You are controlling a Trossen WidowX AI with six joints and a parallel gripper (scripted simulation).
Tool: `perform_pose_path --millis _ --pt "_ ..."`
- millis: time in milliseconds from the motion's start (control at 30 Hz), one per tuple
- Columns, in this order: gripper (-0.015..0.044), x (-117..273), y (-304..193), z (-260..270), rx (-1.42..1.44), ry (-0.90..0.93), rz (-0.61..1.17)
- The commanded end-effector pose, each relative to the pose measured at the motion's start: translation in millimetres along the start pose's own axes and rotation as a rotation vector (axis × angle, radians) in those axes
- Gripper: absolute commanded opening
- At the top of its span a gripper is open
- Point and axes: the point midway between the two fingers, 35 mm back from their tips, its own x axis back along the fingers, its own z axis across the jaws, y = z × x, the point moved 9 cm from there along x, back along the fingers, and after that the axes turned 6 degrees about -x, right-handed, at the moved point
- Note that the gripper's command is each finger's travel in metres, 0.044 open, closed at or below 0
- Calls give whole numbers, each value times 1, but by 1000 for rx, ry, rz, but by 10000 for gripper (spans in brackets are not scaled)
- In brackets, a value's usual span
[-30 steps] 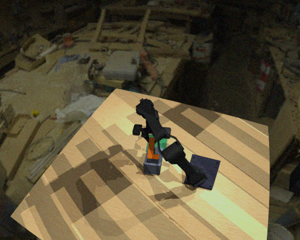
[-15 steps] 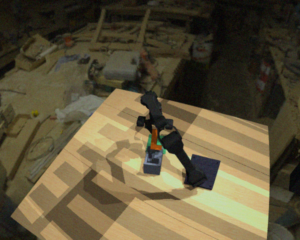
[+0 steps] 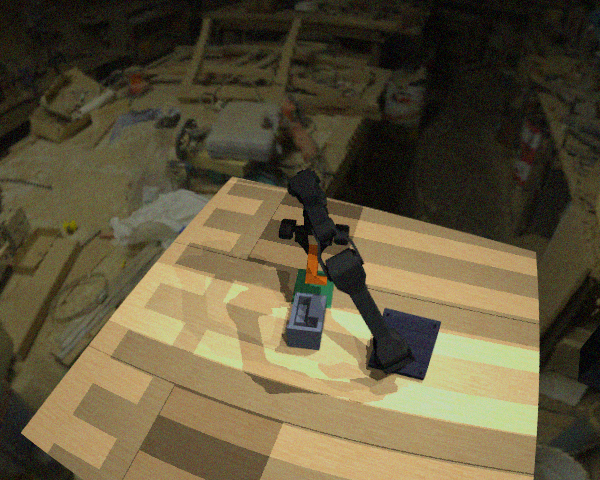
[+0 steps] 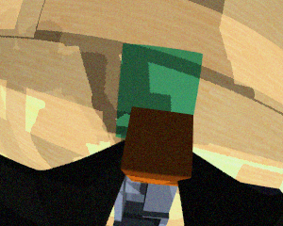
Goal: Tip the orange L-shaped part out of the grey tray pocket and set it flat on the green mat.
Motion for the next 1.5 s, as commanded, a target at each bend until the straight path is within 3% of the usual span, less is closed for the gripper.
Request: perform_pose_path --millis 0,1467 --pt "0 3 13 -1 5 7 -16" --pt "0 -53 29 1 8 0 -5"
